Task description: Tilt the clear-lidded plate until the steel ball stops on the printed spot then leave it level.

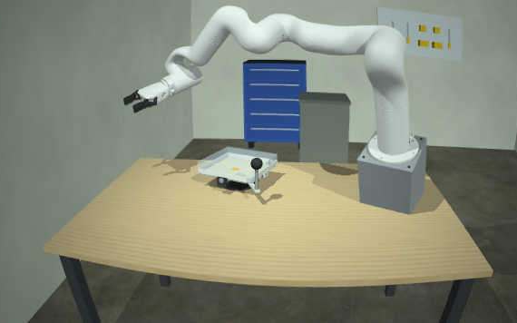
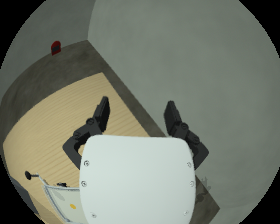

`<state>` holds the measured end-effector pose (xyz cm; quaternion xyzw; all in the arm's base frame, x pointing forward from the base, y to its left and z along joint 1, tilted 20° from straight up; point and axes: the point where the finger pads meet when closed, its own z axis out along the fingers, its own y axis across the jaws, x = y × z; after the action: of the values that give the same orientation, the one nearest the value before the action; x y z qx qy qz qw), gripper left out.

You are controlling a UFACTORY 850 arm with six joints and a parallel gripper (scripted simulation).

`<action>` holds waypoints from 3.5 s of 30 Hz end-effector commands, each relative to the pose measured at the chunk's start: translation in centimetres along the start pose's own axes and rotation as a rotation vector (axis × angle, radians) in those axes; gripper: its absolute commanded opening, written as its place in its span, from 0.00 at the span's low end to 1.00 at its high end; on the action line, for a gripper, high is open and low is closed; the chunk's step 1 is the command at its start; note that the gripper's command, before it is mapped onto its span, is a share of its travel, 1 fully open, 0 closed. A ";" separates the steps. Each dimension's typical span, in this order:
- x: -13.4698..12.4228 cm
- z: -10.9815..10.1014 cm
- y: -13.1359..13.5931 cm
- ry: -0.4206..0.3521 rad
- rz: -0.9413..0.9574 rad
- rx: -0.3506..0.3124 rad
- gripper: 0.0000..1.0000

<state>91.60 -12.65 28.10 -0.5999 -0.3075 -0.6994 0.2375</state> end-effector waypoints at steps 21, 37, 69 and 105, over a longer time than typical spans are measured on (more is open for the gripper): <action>-0.2 0.1 -0.2 -0.017 0.012 -0.001 1.00; -9.9 -4.7 -18.0 -0.758 0.430 -0.036 1.00; -11.7 -24.3 -42.8 -1.337 0.501 -0.102 0.61; -11.7 -24.3 -42.8 -1.337 0.501 -0.102 0.61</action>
<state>46.65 -0.57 8.10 -0.9631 -0.2072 -0.1194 0.1238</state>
